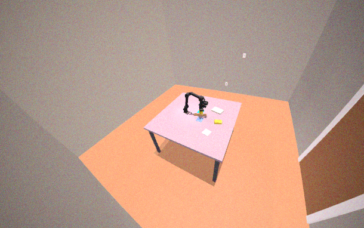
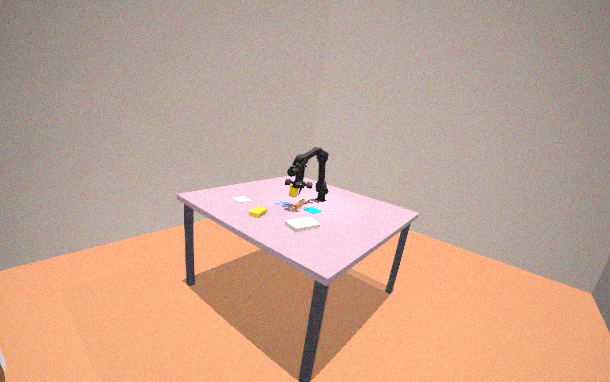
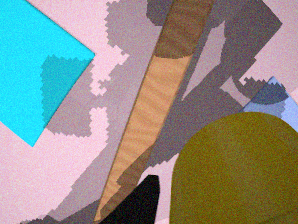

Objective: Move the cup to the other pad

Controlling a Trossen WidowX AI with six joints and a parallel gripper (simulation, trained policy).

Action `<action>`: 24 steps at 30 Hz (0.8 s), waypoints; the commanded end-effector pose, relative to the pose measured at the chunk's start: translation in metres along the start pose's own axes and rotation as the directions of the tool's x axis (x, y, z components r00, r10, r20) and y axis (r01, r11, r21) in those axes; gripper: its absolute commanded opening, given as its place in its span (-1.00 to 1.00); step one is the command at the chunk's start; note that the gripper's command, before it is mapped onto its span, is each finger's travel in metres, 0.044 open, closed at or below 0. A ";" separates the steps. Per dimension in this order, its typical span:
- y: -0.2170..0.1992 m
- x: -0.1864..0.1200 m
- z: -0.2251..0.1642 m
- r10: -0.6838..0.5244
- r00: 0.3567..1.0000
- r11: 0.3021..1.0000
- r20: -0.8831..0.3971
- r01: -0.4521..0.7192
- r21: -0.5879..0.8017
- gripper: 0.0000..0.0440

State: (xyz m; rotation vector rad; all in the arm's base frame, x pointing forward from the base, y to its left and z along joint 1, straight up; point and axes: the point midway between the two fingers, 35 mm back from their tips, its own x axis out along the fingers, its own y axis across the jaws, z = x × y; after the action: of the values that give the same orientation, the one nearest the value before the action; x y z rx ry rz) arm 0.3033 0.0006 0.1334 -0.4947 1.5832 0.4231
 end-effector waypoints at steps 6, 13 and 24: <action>0.025 -0.008 0.015 -0.020 0.999 0.998 0.039 0.022 -0.051 -1.00; 0.047 -0.012 0.026 -0.033 0.997 0.996 0.070 0.039 -0.084 -1.00; 0.085 -0.013 0.039 -0.042 0.993 0.991 0.114 0.056 -0.120 -1.00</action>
State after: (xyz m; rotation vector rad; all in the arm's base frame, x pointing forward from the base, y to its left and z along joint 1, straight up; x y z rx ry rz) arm 0.2937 0.0839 0.1429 -0.5924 1.4511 0.4980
